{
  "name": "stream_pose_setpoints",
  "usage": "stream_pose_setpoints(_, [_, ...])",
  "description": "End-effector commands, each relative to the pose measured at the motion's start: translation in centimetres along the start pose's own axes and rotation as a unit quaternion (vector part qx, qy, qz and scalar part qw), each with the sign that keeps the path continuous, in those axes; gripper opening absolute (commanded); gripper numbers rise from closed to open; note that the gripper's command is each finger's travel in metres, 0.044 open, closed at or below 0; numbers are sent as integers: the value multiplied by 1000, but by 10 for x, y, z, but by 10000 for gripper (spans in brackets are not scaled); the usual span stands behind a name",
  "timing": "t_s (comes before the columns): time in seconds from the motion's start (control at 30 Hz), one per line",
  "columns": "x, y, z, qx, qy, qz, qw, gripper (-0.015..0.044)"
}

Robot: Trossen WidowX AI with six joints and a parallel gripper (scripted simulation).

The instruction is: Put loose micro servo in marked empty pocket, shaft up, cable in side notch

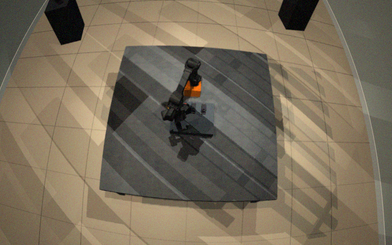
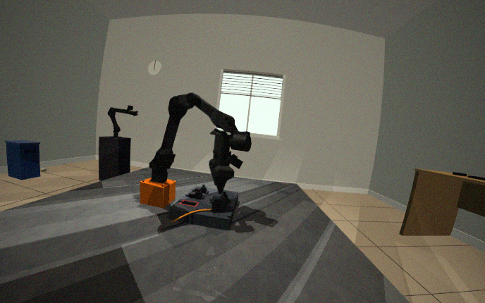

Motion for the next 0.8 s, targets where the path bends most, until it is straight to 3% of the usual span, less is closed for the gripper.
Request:
stream_pose_setpoints(0.0, [2,-3,3,-6,11,2,1000,440])
stream_pose_setpoints(0.2, [2,-26,4,-6,11,2,1000,440])
stream_pose_setpoints(0.77, [2,-45,5,-6,11,2,1000,440])
Point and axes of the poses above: the point midway between the two fingers, 35 mm back from their tips, its own y axis back along the fingers, its own z axis across the jaws, x = y × z, the point moved 4 cm from there along y, back along the fingers, and after that the axes turned 13 degrees about -y, right-handed, at the moved point
